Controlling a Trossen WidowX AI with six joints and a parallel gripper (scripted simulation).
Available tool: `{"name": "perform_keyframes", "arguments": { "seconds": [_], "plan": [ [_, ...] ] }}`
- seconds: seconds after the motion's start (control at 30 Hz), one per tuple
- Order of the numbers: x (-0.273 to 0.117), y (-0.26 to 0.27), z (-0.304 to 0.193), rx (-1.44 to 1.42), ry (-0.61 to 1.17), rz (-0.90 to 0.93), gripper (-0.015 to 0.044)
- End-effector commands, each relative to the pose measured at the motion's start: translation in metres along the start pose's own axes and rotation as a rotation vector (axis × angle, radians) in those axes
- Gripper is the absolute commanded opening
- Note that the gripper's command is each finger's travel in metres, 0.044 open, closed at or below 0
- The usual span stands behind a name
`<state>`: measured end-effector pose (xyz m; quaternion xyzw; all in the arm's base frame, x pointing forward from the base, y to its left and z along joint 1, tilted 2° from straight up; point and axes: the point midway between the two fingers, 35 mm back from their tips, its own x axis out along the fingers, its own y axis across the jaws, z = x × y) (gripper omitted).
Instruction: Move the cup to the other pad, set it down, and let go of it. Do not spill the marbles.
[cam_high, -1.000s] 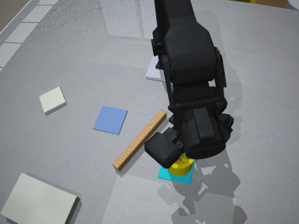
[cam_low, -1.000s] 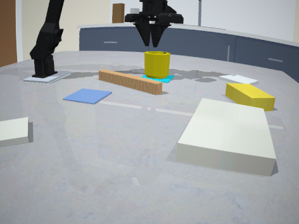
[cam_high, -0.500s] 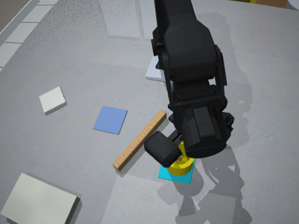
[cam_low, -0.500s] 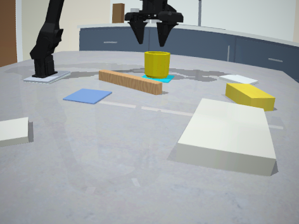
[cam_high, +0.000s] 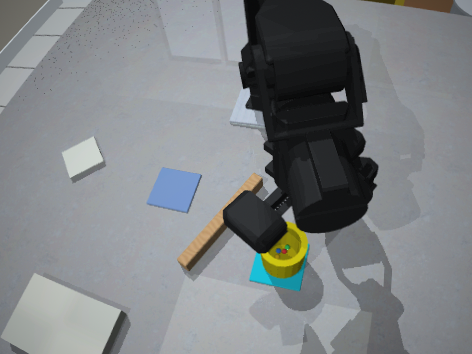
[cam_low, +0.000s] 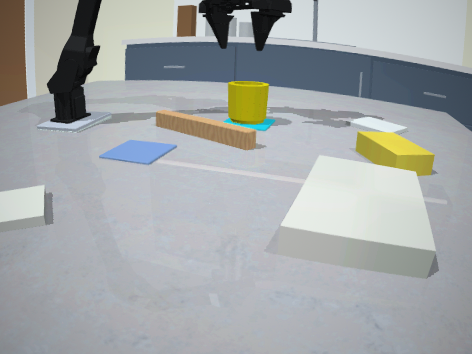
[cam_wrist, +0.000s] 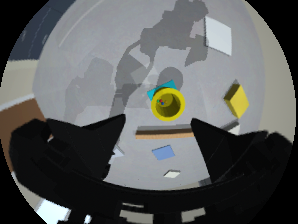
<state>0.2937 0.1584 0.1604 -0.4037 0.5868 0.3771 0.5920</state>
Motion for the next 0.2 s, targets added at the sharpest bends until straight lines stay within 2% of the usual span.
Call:
{"name": "perform_keyframes", "arguments": {
  "seconds": [0.0, 0.17],
  "plan": [
    [-0.011, 0.0, 0.0002, 0.005, -0.001, 0.0, 0.044],
    [-0.0191, -0.0002, -0.0001, 0.006, -0.001, 0.0, 0.044]
  ]
}}
